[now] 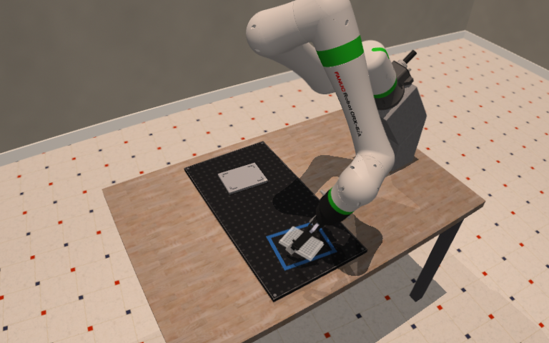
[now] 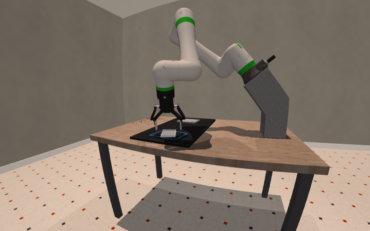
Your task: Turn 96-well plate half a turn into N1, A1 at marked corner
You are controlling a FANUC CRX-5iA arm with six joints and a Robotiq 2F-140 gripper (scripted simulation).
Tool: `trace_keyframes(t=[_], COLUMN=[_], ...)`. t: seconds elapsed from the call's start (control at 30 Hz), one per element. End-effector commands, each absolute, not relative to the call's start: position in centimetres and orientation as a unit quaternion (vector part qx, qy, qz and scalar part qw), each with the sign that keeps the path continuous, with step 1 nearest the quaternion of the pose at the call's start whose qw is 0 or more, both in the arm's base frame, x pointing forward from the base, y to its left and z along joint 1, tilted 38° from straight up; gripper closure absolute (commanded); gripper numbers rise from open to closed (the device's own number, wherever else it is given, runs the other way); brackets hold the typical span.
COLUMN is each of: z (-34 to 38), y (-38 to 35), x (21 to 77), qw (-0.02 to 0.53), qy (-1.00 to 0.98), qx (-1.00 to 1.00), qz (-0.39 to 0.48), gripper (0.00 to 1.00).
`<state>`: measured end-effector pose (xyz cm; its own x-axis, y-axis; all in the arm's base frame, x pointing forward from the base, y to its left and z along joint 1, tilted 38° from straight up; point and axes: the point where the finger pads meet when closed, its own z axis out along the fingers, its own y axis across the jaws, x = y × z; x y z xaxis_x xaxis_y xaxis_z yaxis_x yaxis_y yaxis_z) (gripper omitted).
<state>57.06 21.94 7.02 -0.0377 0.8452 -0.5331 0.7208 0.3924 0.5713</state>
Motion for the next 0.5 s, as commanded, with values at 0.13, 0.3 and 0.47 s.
trace_keyframes(t=[0.13,0.3,0.47], z=[6.08,6.08,6.08], y=[21.99,21.99,21.99], x=[57.8,57.8,57.8], qw=[0.427,0.427,0.427], qy=[0.717,0.717,0.717], qx=[0.546,0.546,0.546], qz=[0.073,0.073,0.073], gripper=[0.0,0.0,0.0])
